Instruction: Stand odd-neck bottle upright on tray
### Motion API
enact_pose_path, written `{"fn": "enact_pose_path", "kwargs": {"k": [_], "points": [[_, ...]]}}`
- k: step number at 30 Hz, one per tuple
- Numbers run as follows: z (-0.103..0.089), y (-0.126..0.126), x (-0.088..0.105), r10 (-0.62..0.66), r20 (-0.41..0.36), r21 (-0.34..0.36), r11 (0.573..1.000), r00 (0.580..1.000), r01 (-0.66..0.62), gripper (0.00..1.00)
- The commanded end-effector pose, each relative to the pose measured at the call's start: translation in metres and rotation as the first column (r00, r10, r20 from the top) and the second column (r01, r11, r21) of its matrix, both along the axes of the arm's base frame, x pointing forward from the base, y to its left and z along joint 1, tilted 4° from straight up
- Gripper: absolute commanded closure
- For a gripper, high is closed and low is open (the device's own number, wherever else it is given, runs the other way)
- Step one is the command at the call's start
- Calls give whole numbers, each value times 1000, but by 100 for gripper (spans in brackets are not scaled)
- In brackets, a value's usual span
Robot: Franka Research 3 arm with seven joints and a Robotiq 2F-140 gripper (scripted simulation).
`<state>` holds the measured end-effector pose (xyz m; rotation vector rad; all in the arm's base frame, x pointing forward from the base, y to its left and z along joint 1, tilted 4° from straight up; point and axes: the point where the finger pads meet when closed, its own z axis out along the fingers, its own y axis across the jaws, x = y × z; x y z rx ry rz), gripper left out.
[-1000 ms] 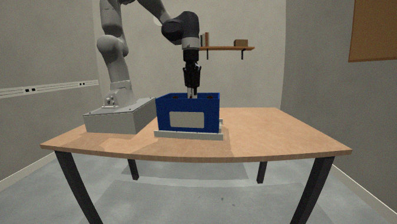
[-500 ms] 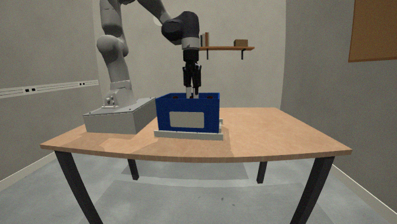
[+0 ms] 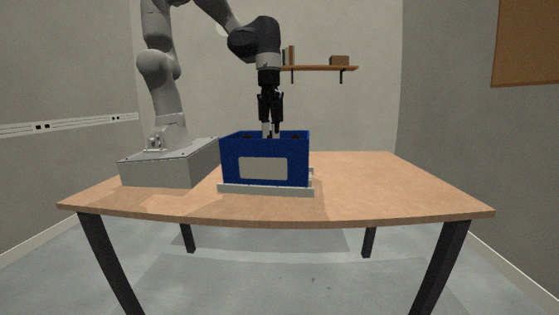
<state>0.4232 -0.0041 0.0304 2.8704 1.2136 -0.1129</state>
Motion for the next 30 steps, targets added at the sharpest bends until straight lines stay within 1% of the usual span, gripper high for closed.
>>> {"fn": "enact_pose_path", "kwargs": {"k": [1,9,18,23,30], "points": [[-1,-1,0,-2,0,1,1000,1000,2,56],[0,-1,0,-2,0,1,1000,1000,2,56],[8,-1,0,-2,0,1,1000,1000,2,56],[20,0,1,-2,0,1,1000,1000,2,56],[43,1,2,-2,0,1,1000,1000,2,56]]}}
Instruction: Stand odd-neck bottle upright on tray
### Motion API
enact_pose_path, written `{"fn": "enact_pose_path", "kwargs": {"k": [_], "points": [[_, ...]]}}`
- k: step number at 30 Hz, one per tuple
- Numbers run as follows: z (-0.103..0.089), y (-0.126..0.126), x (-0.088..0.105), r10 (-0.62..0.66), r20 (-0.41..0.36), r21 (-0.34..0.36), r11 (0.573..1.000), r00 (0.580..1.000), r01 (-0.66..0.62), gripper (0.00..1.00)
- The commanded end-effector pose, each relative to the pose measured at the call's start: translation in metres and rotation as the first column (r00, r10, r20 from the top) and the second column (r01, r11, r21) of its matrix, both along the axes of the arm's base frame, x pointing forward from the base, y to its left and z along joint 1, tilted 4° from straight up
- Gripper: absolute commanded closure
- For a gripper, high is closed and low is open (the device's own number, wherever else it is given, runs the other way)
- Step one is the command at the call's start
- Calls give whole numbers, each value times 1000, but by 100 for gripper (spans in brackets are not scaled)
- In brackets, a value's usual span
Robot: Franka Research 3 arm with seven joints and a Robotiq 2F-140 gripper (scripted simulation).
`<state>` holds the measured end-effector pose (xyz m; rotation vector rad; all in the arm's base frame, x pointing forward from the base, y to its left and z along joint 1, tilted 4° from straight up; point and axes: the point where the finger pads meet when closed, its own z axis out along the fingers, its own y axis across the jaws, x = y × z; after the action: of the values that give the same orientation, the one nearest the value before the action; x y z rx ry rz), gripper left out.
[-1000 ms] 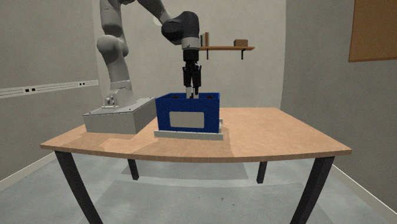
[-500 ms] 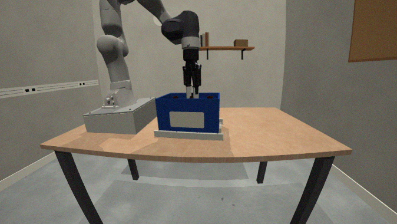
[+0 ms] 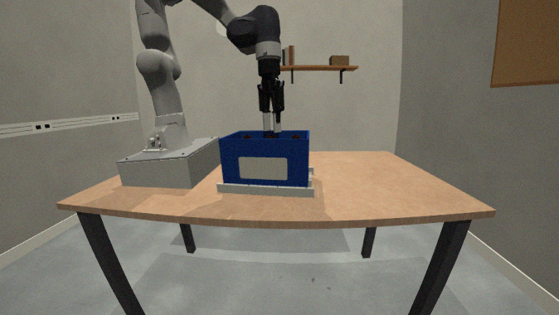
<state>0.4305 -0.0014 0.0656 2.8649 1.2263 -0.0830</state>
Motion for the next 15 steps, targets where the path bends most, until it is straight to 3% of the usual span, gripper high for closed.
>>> {"fn": "enact_pose_path", "kwargs": {"k": [1,15], "points": [[12,-2,-5,-11,-18,-5,1000,1000,11,56],[45,0,-3,-11,-18,-5,1000,1000,11,56]]}}
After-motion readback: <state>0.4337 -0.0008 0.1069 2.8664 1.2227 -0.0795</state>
